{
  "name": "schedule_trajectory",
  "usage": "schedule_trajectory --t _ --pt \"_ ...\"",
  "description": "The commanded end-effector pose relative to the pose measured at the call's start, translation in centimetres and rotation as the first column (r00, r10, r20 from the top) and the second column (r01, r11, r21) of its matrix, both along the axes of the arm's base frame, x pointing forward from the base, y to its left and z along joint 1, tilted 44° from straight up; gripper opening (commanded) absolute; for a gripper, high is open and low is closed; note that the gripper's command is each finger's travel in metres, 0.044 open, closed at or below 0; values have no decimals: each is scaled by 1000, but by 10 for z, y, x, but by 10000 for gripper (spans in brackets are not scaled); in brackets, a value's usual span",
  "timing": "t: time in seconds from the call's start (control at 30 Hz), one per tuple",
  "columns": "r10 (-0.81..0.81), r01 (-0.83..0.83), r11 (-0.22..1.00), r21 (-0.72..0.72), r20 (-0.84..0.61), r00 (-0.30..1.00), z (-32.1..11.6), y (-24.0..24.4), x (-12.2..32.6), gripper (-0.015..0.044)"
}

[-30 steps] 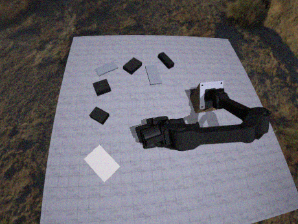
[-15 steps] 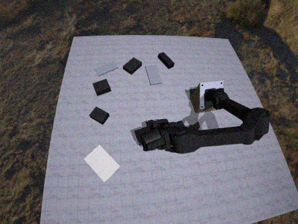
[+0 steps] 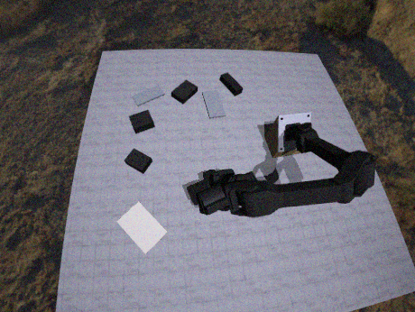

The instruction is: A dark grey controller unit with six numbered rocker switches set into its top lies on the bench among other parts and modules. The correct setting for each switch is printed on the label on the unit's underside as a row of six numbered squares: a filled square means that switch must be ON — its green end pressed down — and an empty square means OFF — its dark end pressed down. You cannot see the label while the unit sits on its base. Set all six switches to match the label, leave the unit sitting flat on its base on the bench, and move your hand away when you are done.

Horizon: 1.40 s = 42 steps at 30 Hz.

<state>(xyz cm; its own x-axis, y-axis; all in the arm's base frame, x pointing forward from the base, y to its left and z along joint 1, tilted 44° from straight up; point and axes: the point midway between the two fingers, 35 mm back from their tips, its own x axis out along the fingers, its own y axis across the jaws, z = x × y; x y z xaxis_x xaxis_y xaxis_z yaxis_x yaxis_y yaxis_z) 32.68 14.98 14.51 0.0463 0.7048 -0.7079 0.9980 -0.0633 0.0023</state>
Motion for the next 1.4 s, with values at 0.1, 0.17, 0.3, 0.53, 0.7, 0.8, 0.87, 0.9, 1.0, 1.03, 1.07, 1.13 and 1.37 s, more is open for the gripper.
schedule_trajectory --t 0.1,0.17,0.3,0.53,0.7,0.8,0.87,0.9,1.0,1.03,1.07,1.13,1.37 --pt "-7 7 1000 -15 -15 1000 -6 3 -1 338" --pt "-7 7 1000 -14 -15 1000 -7 5 -1 338" --pt "-7 7 1000 -14 -15 1000 -8 8 -1 338" --pt "-7 7 1000 -14 -14 1000 -10 13 -1 338" --pt "-7 7 1000 -14 -14 1000 -11 17 -1 338" --pt "-7 7 1000 -13 -14 1000 -12 19 0 338" --pt "-7 7 1000 -13 -14 1000 -13 20 0 338" --pt "-7 7 1000 -13 -14 1000 -14 21 0 338" --pt "-7 7 1000 -13 -14 1000 -15 23 0 338" --pt "-7 7 1000 -13 -14 1000 -15 24 0 338" --pt "-7 7 1000 -13 -14 1000 -15 24 0 338" --pt "-7 7 1000 -13 -14 1000 -16 26 0 338" --pt "-7 7 1000 -12 -14 1000 -19 31 0 338"
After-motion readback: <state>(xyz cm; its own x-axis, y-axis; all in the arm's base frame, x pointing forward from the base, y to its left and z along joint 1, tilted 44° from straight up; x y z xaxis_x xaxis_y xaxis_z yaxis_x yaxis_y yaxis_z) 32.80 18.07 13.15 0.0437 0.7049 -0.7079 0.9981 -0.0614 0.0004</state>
